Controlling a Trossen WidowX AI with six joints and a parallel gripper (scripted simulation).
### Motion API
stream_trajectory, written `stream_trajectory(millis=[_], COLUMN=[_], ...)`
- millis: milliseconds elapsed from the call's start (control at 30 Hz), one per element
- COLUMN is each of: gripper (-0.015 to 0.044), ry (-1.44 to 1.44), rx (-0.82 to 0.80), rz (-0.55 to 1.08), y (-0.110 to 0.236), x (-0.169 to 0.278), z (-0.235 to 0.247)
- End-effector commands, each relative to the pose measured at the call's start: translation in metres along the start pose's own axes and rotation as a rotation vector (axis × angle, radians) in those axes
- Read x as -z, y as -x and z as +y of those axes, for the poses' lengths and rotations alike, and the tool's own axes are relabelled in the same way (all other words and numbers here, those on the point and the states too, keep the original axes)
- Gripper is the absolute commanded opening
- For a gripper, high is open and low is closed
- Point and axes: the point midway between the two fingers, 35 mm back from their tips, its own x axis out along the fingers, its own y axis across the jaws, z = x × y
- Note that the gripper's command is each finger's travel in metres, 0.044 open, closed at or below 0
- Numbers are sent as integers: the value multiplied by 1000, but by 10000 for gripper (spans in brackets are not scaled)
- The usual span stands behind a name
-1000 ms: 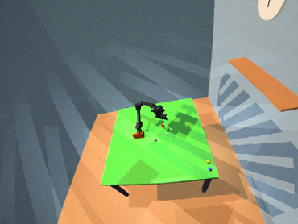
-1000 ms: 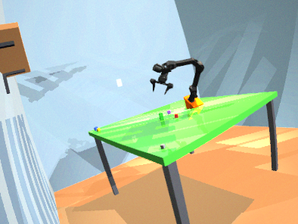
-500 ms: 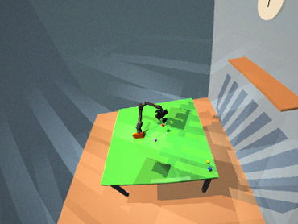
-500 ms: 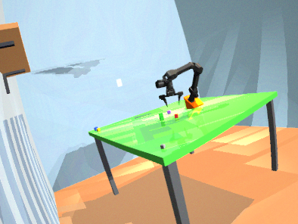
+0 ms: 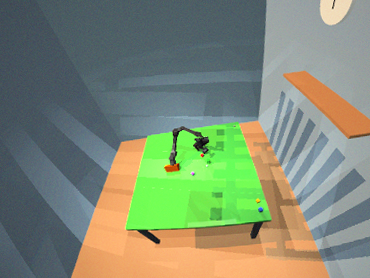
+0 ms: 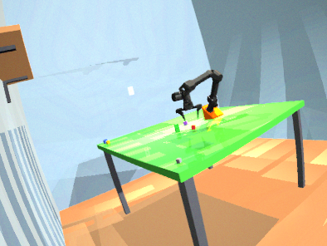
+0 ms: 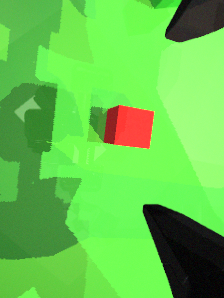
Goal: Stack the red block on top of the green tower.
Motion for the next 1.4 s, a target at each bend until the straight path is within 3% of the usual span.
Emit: stream_trajectory(millis=[0, 900, 1367], gripper=[440, 440, 440], ry=[-7, -7, -7], rx=[-13, -14, -14], rz=[5, 4, 4], y=[-21, -55, -56], x=[2, 1, 1], z=[2, 2, 2])
